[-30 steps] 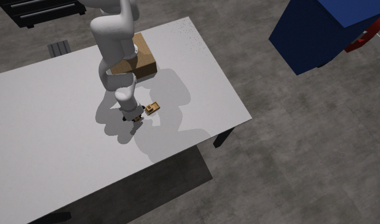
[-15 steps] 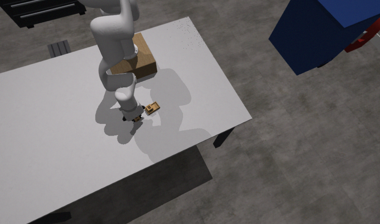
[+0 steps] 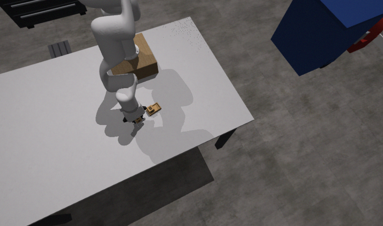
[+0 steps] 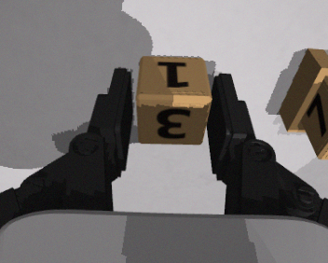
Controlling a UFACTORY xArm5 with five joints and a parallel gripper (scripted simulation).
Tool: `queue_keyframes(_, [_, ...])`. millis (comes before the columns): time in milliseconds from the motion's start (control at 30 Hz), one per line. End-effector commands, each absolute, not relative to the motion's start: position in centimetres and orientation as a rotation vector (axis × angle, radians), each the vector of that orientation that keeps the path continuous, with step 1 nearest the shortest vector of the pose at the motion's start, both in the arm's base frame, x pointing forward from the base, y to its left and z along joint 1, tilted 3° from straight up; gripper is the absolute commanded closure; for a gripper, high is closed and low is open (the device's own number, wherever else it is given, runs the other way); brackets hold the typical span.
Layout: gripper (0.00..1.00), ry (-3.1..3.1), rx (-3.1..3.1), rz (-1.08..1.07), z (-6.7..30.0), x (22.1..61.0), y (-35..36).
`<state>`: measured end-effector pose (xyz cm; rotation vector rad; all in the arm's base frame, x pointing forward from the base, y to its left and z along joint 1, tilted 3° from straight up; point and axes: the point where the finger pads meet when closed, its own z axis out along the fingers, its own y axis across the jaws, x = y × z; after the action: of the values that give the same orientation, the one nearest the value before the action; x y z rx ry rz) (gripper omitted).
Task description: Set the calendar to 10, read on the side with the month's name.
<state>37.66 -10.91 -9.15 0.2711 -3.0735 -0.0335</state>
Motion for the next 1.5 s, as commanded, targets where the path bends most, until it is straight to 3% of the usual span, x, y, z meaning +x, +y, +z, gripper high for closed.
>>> queue_keyframes(0, [0.55, -3.076, 0.271, -0.032, -9.1, 37.8, -10.9])
queue_keyframes(100, [0.55, -3.076, 0.271, -0.032, -9.1, 37.8, -10.9])
queue_keyframes(133, [0.51, -3.076, 0.271, -0.032, -9.1, 37.8, -10.9])
queue_keyframes(667, [0.51, -3.076, 0.271, -0.032, -8.6, 37.9, -10.8])
queue_keyframes(1133, [0.51, -3.076, 0.271, -0.031, -2.1, 38.3, -10.7])
queue_keyframes(1467, [0.51, -3.076, 0.271, -0.031, -0.2, 38.4, -10.7])
